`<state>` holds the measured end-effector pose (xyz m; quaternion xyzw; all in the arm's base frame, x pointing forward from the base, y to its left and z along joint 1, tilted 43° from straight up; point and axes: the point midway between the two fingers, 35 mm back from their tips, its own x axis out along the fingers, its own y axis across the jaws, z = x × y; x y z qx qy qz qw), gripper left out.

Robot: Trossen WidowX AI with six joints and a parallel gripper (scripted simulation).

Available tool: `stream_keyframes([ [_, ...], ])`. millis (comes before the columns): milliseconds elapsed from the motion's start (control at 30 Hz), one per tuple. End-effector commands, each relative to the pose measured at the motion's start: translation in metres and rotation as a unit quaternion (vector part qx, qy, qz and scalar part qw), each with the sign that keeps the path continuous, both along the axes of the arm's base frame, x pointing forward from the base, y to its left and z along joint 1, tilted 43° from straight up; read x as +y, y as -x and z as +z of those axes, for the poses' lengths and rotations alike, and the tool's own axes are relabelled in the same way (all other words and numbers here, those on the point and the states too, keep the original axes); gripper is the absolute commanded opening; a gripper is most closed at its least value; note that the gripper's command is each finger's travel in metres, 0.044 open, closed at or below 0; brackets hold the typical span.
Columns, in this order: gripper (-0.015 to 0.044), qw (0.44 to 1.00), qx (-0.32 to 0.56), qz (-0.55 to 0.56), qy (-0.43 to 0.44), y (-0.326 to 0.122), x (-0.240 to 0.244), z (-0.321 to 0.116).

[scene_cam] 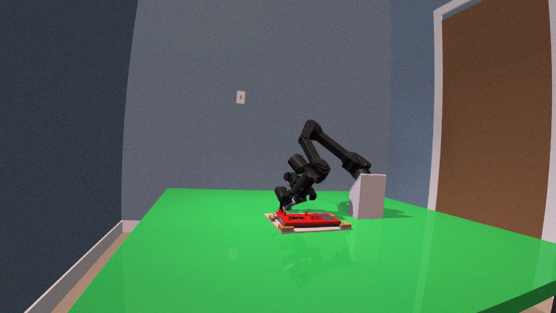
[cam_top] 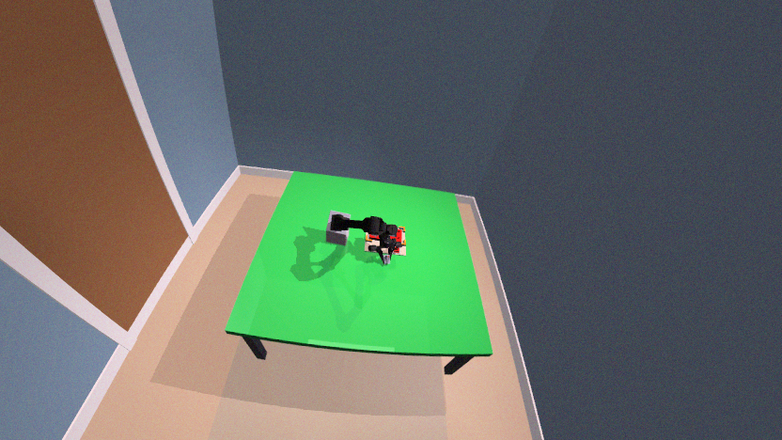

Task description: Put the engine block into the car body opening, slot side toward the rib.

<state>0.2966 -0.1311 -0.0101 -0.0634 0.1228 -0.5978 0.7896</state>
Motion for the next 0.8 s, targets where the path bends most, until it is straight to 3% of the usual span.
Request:
stream_keyframes([
  [0,0.0079,1.0,0.0,0.0,0.0,0.0,-0.0001,0.0],
  [467,0.044,1.0,0.0,0.0,0.0,0.0,-0.0001,0.0],
  [767,0.044,1.0,0.006,0.0,-0.002,0.0008,0.0059,0.0007],
])
